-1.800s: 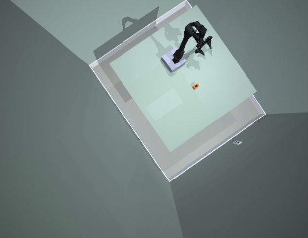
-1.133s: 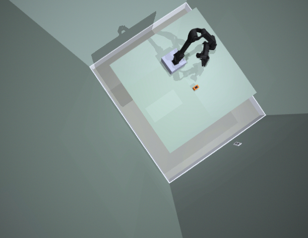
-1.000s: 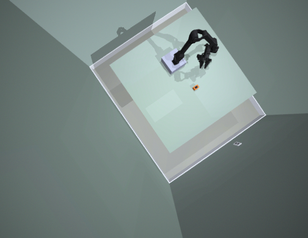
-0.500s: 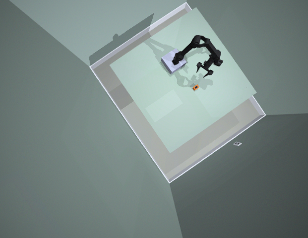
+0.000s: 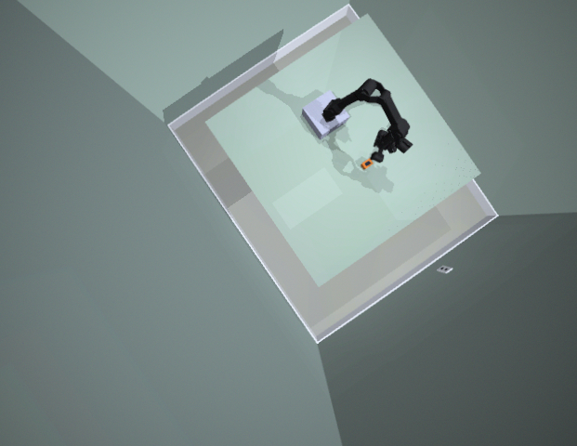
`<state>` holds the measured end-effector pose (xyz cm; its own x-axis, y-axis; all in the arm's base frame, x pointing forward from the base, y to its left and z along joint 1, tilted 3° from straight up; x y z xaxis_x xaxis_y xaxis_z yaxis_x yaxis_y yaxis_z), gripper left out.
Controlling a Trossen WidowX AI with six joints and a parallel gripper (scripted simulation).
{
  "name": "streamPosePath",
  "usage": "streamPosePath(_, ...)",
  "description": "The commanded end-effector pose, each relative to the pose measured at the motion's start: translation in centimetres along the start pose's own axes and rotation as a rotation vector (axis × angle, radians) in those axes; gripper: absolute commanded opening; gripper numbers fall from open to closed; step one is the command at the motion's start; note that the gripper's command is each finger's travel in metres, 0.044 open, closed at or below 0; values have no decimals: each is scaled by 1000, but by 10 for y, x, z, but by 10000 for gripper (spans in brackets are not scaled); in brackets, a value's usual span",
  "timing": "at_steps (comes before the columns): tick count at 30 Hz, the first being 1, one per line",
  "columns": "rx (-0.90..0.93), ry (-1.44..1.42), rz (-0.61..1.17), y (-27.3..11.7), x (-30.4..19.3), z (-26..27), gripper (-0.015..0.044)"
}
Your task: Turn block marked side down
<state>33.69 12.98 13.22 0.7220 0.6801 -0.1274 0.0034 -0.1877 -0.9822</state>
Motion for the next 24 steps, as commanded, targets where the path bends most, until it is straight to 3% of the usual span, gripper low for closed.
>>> streamPosePath(1, 213, 632, -75, 10, -7, -64, 440)
streamPosePath(13, 213, 632, -75, 10, -6, -63, 440)
streamPosePath(17, 213, 632, -75, 42, -2, -58, 440)
streamPosePath(24, 213, 632, -75, 52, 0, -55, 440)
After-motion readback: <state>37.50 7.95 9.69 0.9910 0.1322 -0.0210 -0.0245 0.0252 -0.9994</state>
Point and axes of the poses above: the point midway between the two fingers, 35 mm back from their tips, its own y axis out along the fingers, its own z axis across the jaws, x = y × z, the point moved 8 cm from there along -y, back along the fingers, and after that the axes turned 2 degrees about -y, right-handed, at the moved point
